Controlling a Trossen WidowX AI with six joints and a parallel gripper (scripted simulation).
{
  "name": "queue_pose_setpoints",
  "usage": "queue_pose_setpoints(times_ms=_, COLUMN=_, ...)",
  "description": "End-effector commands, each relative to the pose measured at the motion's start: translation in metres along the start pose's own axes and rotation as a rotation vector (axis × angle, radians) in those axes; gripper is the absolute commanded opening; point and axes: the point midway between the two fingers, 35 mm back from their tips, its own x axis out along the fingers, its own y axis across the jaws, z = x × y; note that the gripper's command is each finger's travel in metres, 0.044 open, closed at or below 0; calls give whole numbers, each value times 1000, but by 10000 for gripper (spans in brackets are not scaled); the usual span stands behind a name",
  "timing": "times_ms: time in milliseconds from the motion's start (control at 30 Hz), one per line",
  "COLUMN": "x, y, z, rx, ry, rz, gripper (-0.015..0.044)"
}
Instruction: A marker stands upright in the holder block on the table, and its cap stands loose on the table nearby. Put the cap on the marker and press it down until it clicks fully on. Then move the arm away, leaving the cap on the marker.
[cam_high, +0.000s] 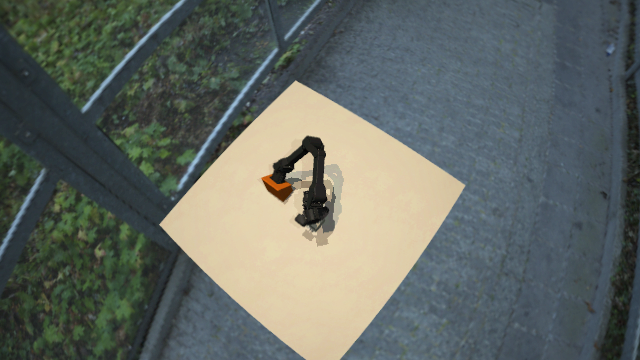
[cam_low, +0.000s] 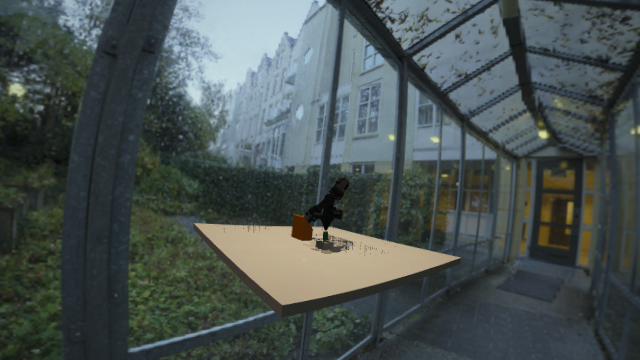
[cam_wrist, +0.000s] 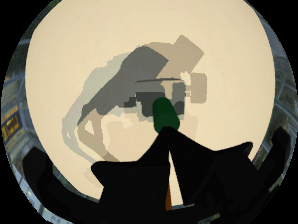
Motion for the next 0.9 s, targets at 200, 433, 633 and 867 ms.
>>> queue_pose_setpoints(times_ms=200, x=-82, y=-2, z=0, rx=-3, ry=-13, rz=-11, gripper=0)
queue_pose_setpoints(times_ms=433, x=-82, y=-2, z=0, rx=-3, ry=-13, rz=-11, gripper=157)
queue_pose_setpoints(times_ms=633, x=-82, y=-2, z=0, rx=-3, ry=-13, rz=-11, gripper=315)
queue_pose_setpoints(times_ms=867, x=-82, y=-2, z=0, rx=-3, ry=-13, rz=-11, gripper=440)
